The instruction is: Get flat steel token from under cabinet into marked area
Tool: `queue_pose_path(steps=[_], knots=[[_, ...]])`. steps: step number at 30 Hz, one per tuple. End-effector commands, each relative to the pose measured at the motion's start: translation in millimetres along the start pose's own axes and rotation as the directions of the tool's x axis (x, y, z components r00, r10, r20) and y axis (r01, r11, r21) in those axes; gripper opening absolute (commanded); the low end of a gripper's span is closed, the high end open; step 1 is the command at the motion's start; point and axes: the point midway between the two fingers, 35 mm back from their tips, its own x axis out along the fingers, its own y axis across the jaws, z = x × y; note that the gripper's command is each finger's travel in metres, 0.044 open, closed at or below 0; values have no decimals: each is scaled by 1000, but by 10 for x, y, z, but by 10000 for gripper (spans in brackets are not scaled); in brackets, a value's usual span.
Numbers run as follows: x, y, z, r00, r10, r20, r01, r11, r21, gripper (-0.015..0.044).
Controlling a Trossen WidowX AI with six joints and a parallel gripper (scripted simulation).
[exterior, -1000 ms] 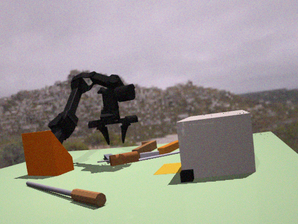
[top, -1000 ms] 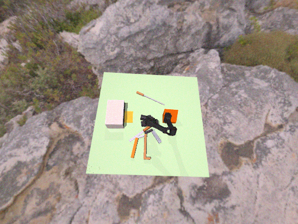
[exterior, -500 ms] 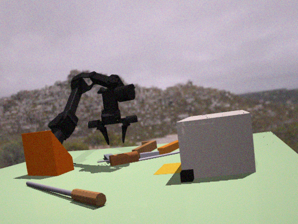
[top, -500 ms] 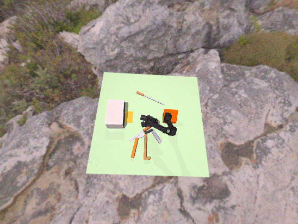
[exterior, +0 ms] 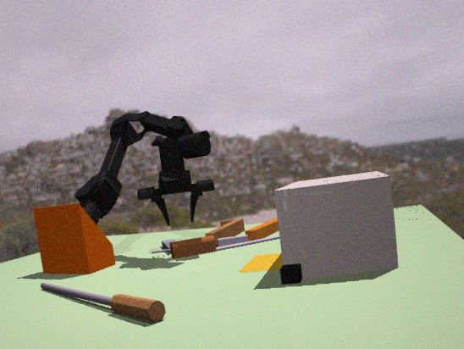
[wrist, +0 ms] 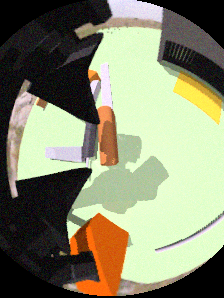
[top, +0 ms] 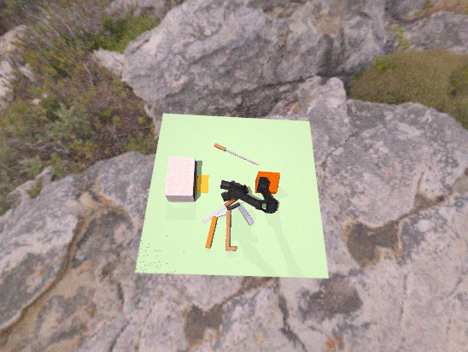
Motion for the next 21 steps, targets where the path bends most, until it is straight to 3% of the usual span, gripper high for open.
queue_pose_path(steps=[1, 21], knots=[[-2, 0, 0, 1000, -1, 0, 1, 999, -39, 270], [-2, 0, 0, 1000, -1, 0, 1, 981, -195, 270]])
